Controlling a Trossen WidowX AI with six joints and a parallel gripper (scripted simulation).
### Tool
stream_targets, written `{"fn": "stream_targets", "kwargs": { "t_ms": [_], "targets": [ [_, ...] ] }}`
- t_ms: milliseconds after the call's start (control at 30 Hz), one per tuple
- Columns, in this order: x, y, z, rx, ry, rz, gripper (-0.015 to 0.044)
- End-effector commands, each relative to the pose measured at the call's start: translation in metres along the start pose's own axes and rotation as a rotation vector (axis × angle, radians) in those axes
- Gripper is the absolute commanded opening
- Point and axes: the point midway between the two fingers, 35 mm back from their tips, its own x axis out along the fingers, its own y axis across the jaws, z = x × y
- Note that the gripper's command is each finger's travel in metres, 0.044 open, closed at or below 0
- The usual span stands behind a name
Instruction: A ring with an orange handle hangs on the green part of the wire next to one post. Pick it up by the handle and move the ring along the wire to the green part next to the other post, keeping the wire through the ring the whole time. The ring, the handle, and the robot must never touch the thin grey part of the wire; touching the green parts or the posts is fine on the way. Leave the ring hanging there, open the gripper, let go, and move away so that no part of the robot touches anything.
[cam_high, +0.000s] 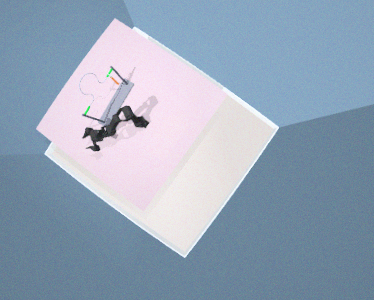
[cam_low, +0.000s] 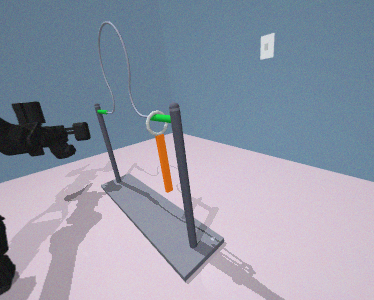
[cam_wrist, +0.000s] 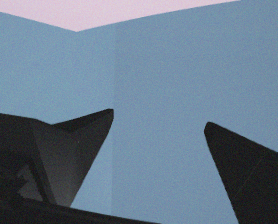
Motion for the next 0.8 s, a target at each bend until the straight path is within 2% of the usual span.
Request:
{"fn": "stream_targets", "kwargs": {
  "t_ms": [0,267,767],
  "targets": [
    [0.000,0.000,0.000,0.002,0.000,0.001,0.0374],
    [0.005,0.024,-0.006,0.124,0.019,0.036,0.0164],
    [0.010,0.088,-0.020,0.427,0.087,0.116,0.0160]
  ]
}}
